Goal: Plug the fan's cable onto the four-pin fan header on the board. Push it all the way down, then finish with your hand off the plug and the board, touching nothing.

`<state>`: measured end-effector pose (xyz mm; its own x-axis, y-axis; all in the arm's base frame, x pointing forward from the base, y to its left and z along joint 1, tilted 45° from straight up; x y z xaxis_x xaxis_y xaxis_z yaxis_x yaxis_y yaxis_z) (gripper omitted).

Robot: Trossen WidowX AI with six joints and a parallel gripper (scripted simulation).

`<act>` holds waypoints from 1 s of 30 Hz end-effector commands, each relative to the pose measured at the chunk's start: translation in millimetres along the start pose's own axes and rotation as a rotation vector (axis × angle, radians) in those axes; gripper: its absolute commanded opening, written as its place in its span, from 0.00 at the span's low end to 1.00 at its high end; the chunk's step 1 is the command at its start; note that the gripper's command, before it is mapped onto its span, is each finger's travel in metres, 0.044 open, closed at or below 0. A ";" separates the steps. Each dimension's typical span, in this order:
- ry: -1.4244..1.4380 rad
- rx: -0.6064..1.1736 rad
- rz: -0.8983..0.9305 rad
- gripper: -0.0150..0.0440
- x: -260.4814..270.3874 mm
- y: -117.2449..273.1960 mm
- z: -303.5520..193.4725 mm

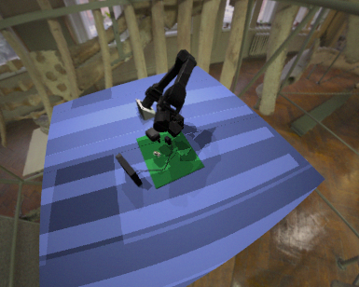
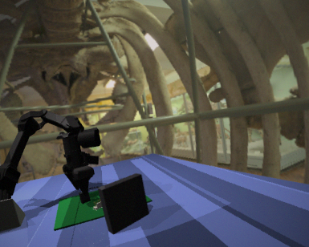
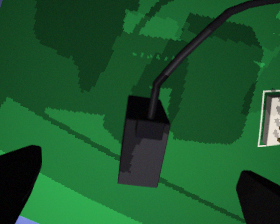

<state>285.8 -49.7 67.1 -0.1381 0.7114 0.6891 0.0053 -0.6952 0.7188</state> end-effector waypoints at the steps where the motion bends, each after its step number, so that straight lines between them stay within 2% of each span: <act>1: -0.004 -0.002 0.004 1.00 0.3 -8.2 -0.1; 18: -0.003 -0.002 0.006 1.00 1.2 -29.8 -1.1; 30: 0.000 0.001 0.003 0.47 1.0 -27.3 -1.0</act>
<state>284.6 -30.1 47.9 -0.1380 0.7095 0.6910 0.0064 -0.6970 0.7170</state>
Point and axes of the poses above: the point midway between the two fingers, 35 mm back from their tips, its own y axis back along the fingers, its own x axis across the jaws, z = x × y, the point moved 6 cm from there along y, back along the fingers, and after that the axes turned 7 degrees about -y, right-handed, at the moved point
